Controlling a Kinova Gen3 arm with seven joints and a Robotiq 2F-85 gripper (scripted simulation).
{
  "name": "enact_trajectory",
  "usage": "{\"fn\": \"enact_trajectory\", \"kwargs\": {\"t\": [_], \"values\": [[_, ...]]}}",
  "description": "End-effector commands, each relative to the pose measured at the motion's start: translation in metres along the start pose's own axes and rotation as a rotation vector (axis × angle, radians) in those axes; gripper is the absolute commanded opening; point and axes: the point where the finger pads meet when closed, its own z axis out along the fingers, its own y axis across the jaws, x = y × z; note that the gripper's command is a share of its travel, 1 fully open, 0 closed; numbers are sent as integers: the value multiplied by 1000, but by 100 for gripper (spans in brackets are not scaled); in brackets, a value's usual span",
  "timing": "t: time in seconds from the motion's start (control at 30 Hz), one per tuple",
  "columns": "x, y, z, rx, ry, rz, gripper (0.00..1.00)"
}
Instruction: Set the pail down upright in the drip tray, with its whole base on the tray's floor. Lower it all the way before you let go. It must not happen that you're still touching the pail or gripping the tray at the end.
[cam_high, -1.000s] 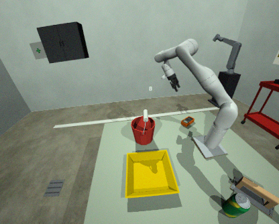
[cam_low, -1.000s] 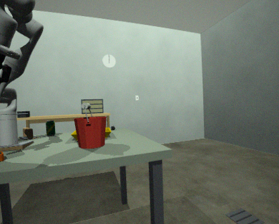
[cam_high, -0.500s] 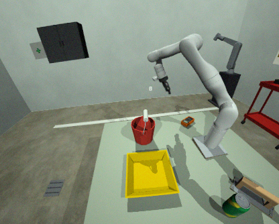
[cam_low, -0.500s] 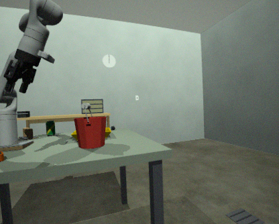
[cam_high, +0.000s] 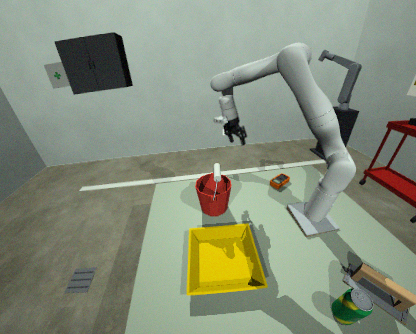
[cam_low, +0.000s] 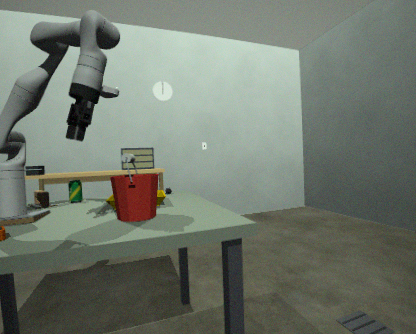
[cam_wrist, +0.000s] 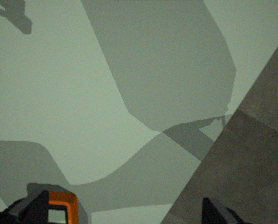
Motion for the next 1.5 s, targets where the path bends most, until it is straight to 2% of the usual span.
{"fn": "enact_trajectory", "kwargs": {"t": [0.0,0.33,0.4,0.53,0.73,0.9,1.47], "values": [[37,-11,-13,-46,31,-159,100],[119,-46,-32,-142,86,-559,100],[119,-46,-32,-142,86,-559,100],[152,-66,-41,-185,104,-729,100],[182,-89,-48,-228,119,-890,100],[192,-97,-51,-243,123,-948,100],[194,-99,-52,-246,124,-959,100]]}}
